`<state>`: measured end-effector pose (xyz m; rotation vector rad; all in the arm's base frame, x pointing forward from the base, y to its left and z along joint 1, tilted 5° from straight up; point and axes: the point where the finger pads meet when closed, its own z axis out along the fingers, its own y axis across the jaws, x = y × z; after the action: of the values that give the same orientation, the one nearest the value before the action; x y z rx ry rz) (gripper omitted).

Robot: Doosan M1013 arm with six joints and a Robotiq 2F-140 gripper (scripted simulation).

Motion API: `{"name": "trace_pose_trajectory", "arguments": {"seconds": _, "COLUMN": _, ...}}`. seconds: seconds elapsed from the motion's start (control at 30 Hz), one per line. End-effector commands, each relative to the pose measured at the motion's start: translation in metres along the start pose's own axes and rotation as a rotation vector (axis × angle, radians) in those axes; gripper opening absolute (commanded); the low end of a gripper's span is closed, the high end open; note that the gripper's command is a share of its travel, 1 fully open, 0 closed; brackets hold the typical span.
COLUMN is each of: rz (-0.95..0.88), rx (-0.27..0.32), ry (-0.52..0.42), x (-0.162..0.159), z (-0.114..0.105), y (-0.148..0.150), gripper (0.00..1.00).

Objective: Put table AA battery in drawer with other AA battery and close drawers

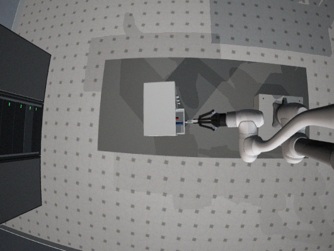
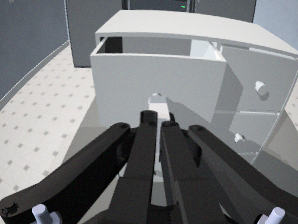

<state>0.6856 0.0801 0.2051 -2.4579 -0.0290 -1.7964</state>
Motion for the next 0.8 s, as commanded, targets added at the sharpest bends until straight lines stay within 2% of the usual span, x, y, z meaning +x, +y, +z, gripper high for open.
{"name": "trace_pose_trajectory", "arguments": {"seconds": 0.0, "rz": 0.000, "rx": 0.000, "ry": 0.000, "x": 0.002, "z": 0.004, "y": 0.000, "gripper": 0.00}}
{"name": "trace_pose_trajectory", "arguments": {"seconds": 0.77, "rz": 0.000, "rx": 0.000, "ry": 0.000, "x": 0.013, "z": 0.035, "y": 0.000, "gripper": 0.00}}
